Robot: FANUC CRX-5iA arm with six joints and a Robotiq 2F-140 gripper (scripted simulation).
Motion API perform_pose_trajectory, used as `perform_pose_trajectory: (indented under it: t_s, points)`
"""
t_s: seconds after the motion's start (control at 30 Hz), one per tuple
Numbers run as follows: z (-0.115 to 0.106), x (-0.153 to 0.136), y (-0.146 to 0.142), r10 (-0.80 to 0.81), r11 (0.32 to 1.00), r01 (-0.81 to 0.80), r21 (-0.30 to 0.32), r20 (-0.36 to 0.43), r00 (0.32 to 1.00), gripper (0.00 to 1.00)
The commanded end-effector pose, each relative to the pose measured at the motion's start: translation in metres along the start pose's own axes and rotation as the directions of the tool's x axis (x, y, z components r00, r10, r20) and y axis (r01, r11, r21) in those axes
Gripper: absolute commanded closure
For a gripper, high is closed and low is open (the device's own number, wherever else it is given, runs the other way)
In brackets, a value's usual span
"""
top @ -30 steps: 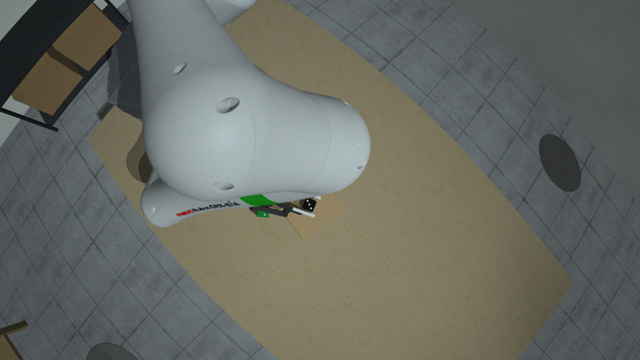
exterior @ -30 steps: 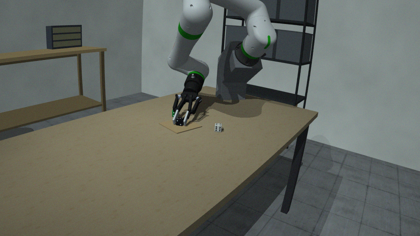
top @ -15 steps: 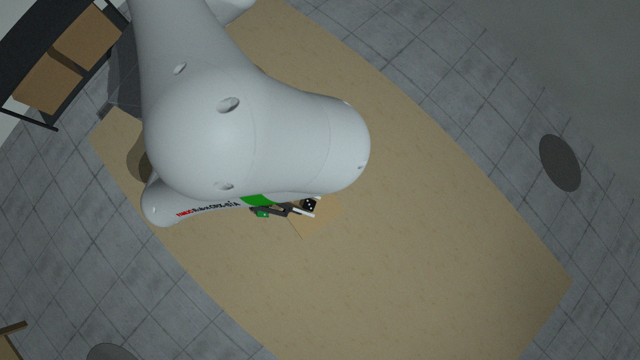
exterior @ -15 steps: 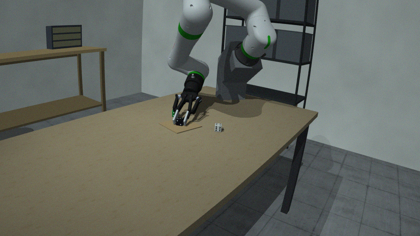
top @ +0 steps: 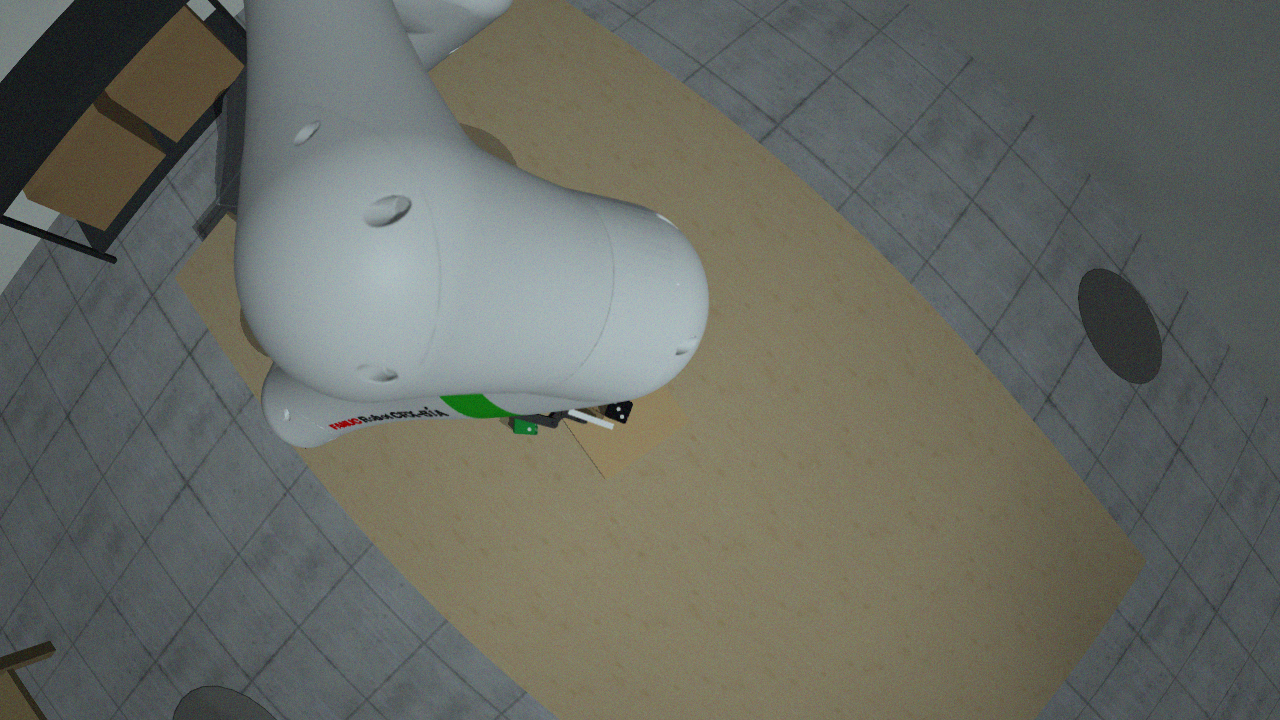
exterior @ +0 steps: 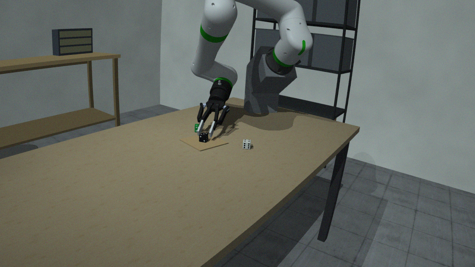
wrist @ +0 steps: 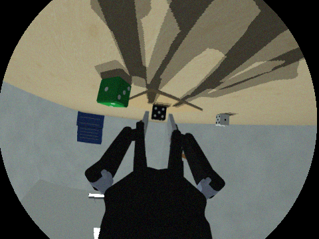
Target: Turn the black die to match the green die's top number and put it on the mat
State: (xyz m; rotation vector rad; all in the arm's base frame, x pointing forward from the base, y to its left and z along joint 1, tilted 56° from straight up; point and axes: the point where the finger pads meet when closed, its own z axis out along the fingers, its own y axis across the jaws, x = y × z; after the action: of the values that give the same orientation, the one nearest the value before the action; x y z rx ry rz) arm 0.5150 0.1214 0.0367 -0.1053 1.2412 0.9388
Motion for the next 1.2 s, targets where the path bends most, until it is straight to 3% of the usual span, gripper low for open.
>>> perform_pose_trajectory:
  t_s: [0.0, 0.47, 1.17]
  points:
    - [-0.015, 0.000, 0.000, -0.001, 1.000, 0.001, 0.000, -0.001, 1.000, 0.72]
    - [-0.026, -0.002, 0.000, -0.001, 1.000, 0.001, 0.000, -0.001, 1.000, 0.72]
    - [-0.053, -0.053, 0.000, -0.001, 1.000, 0.001, 0.000, -0.001, 1.000, 0.72]
